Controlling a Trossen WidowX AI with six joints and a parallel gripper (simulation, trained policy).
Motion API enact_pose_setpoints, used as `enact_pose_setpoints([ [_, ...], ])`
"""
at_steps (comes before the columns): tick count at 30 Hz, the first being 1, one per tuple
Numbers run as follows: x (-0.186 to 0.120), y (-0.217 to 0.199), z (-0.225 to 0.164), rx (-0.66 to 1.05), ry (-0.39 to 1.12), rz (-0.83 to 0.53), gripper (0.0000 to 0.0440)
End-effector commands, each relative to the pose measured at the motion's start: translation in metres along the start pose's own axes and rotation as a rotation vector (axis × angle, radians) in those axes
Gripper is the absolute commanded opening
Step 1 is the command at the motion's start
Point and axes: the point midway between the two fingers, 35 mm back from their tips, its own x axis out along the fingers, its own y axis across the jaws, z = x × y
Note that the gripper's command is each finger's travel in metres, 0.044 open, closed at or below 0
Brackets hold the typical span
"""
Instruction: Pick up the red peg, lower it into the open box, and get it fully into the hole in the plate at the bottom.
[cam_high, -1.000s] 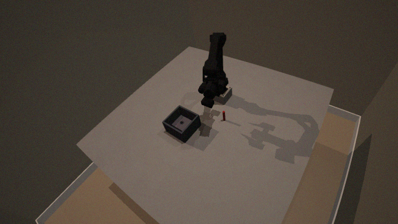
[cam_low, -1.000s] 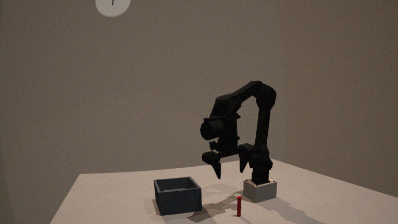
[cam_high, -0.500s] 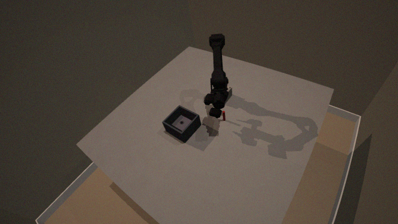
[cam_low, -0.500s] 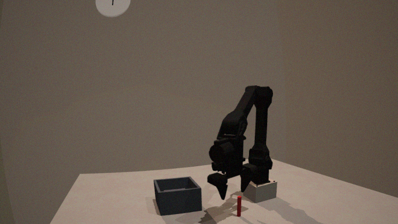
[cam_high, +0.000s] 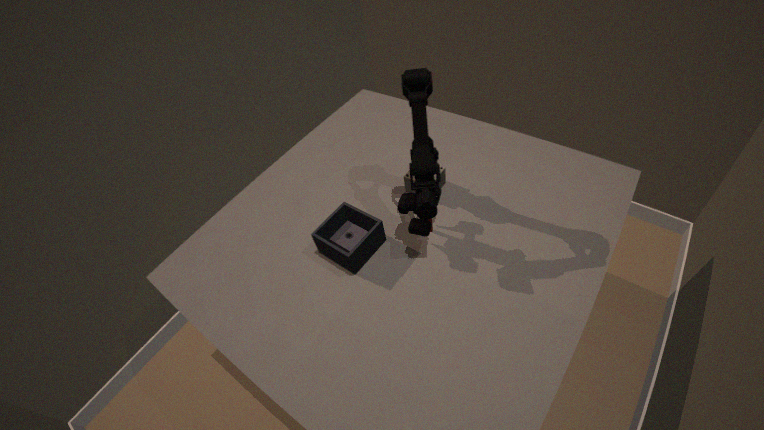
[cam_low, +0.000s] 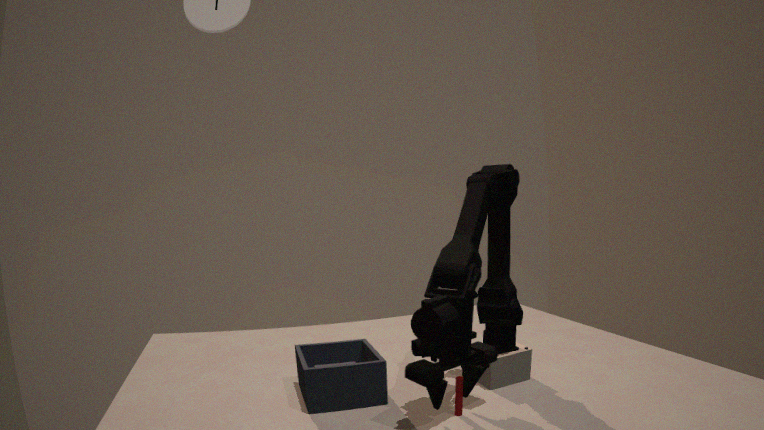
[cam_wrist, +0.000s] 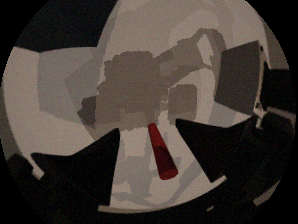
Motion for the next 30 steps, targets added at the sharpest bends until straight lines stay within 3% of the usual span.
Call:
enact_pose_setpoints([
  [1,0.005,-0.005,-0.002,-0.005,0.019,-0.019,0.0269],
  [11,0.000,0.000,-0.006,-0.040,0.092,-0.042,0.0009],
  [30,-0.063,0.039,0.027,-0.207,-0.049,0.099,0.0000],
])
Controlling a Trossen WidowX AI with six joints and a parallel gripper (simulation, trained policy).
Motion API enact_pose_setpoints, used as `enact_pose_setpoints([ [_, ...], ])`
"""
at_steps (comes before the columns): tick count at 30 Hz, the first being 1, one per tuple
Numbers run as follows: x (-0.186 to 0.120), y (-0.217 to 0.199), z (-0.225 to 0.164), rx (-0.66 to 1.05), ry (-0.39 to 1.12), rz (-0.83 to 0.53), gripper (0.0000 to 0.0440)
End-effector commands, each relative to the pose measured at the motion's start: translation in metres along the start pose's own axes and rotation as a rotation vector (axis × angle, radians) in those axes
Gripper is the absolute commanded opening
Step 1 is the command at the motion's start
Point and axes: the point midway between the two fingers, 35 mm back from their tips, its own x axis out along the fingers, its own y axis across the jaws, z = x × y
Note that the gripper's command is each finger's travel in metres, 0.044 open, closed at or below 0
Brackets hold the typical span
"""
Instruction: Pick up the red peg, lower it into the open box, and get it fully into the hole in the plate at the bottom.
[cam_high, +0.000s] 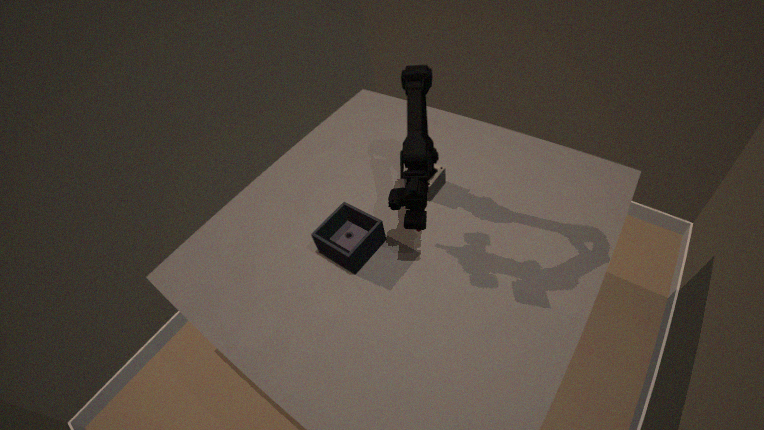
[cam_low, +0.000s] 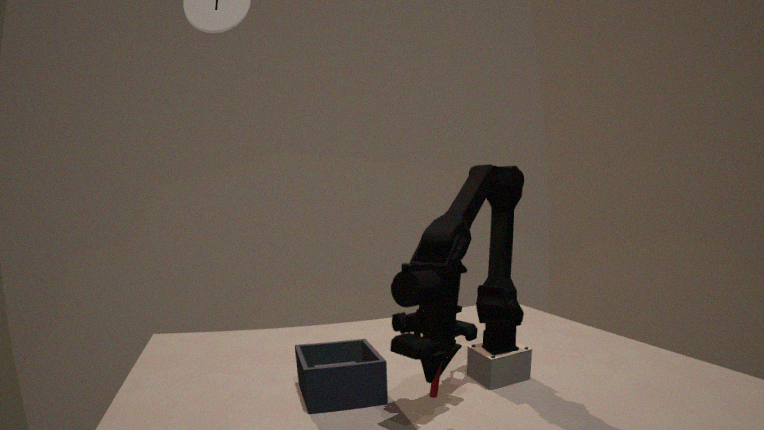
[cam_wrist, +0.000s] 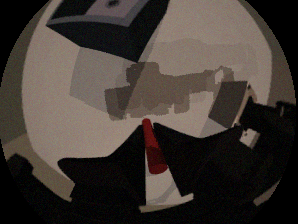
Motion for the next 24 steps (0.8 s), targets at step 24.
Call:
enact_pose_setpoints([
  [24,-0.062,0.040,0.113,0.029,-0.176,0.079,0.0000],
])
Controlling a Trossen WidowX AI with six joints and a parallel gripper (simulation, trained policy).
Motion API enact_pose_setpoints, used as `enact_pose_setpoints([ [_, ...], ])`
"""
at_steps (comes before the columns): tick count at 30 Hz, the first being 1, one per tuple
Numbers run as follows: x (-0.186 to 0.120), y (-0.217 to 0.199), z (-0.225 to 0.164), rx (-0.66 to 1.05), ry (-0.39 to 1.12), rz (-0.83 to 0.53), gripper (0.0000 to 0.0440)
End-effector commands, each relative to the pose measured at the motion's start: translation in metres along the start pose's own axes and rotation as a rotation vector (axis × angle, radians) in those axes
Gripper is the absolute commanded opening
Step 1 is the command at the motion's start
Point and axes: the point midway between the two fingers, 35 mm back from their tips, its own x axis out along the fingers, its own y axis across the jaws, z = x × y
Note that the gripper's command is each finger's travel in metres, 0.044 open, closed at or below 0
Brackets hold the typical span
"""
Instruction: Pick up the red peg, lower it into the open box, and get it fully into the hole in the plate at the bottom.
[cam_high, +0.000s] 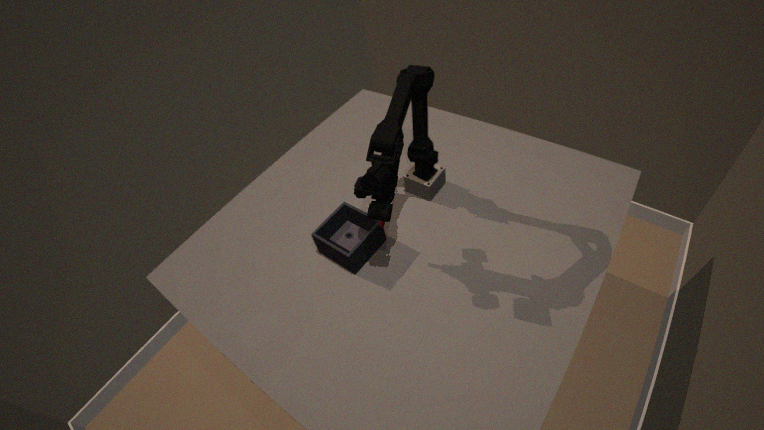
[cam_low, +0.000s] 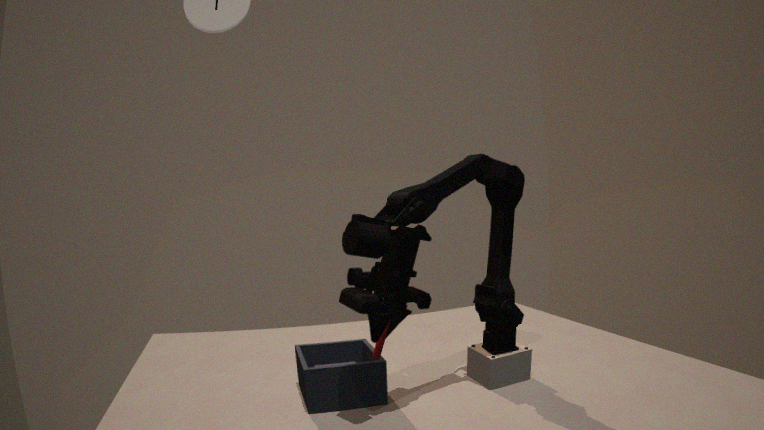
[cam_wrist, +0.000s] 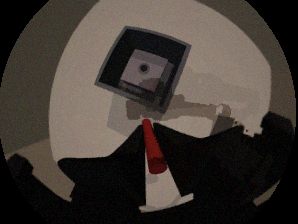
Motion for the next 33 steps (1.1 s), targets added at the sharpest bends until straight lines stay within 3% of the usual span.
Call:
enact_pose_setpoints([
  [1,0.001,0.002,0.018,0.018,-0.020,0.001,0.0000],
  [19,0.028,-0.002,0.085,0.120,-0.052,-0.025,0.0002],
  [33,0.067,-0.007,0.104,0.145,0.001,-0.064,0.0010],
])
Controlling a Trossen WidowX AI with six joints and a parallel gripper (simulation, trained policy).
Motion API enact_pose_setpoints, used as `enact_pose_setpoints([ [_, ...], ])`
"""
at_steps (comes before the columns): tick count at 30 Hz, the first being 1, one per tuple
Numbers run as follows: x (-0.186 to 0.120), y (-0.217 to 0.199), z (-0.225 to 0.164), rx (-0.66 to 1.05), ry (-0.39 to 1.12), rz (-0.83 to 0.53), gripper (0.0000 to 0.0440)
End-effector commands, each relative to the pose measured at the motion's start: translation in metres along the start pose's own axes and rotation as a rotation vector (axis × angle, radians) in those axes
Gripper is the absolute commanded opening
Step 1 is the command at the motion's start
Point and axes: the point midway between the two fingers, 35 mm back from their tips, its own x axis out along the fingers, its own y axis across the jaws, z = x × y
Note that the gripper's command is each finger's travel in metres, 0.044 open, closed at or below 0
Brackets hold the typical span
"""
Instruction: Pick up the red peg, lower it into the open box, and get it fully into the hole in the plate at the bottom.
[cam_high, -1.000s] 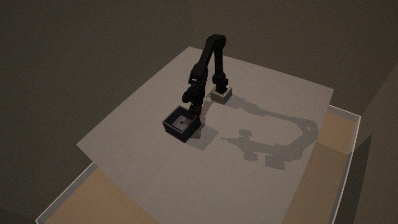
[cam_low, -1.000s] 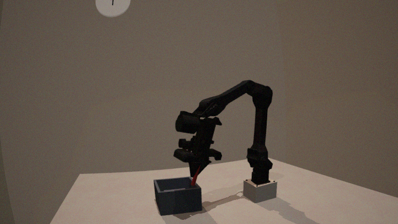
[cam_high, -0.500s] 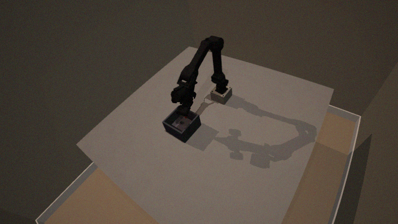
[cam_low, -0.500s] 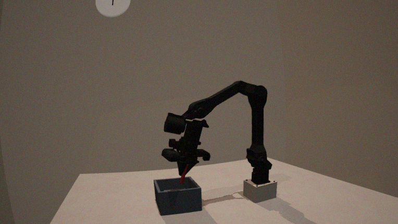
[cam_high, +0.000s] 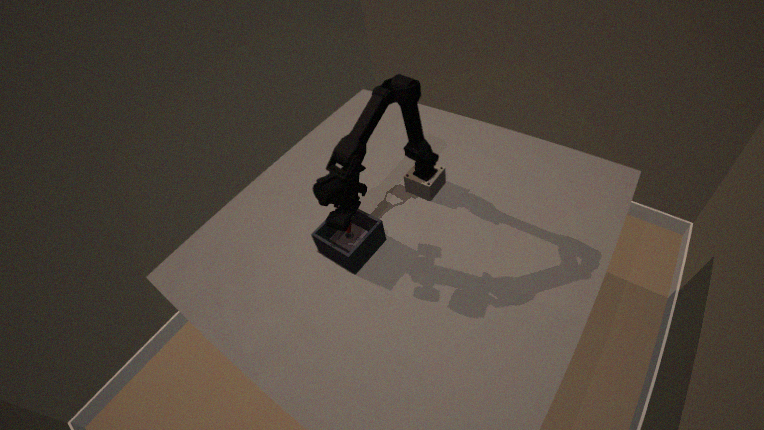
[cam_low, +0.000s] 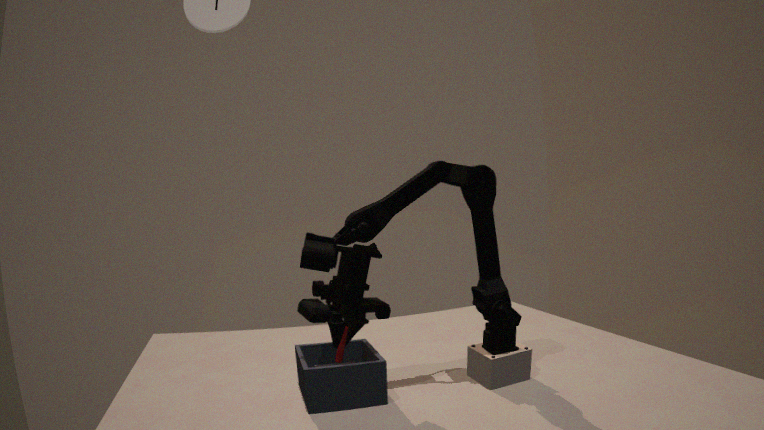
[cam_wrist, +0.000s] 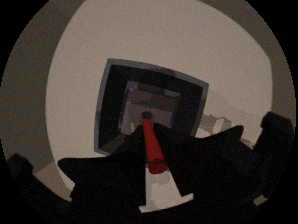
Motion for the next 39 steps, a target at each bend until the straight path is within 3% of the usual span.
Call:
enact_pose_setpoints([
  [1,0.012,0.001,0.002,-0.007,0.016,-0.012,0.0016],
  [7,0.030,-0.002,0.004,-0.039,0.034,-0.046,0.0144],
  [13,0.036,0.003,0.012,-0.058,0.035,-0.060,0.0164],
  [25,0.041,0.027,0.046,-0.084,-0.001,-0.031,0.0439],
  [39,0.033,0.044,0.095,-0.043,-0.113,0.040,0.0440],
])
